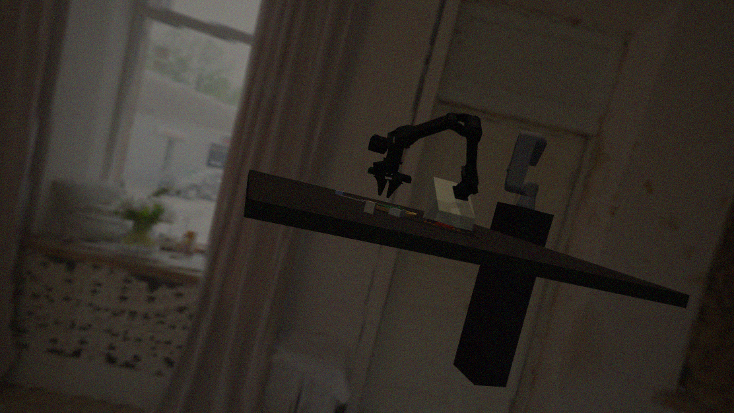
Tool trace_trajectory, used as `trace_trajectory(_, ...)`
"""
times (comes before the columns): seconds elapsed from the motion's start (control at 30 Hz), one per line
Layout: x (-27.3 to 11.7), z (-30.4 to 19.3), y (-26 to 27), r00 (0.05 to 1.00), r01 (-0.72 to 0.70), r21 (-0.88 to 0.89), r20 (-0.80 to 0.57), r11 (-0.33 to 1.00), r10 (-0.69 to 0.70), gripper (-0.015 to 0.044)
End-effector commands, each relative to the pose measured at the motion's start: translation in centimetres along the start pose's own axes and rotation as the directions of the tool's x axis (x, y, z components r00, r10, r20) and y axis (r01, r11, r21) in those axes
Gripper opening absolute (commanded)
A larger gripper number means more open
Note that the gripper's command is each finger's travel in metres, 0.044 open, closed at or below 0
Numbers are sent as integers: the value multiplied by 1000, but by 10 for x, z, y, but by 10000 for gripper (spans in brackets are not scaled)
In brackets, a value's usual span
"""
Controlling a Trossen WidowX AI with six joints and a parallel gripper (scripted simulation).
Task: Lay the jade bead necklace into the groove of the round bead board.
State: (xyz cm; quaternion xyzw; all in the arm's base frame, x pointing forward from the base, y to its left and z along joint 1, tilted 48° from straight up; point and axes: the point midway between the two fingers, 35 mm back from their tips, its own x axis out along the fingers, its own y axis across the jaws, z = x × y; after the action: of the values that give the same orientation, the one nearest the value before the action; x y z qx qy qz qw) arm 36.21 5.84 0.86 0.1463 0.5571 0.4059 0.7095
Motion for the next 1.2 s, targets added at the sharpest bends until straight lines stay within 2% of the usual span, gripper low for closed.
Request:
trace_trajectory(0.0, 12, -1, -2, 1000, -1, -5, -7, 1000, 1, 200)
trace_trajectory(0.17, 7, 3, 0, 1000, 3, -17, 2, 1000, -3, 200)
trace_trajectory(0.83, 37, -1, -1, 1000, -2, -5, -6, 1000, 2, 200)
trace_trajectory(1.13, 38, -1, -1, 1000, -2, -5, -6, 1000, 2, 200)
trace_trajectory(1.17, 36, 1, -1, 1000, 2, -15, -4, 1000, -2, 174)
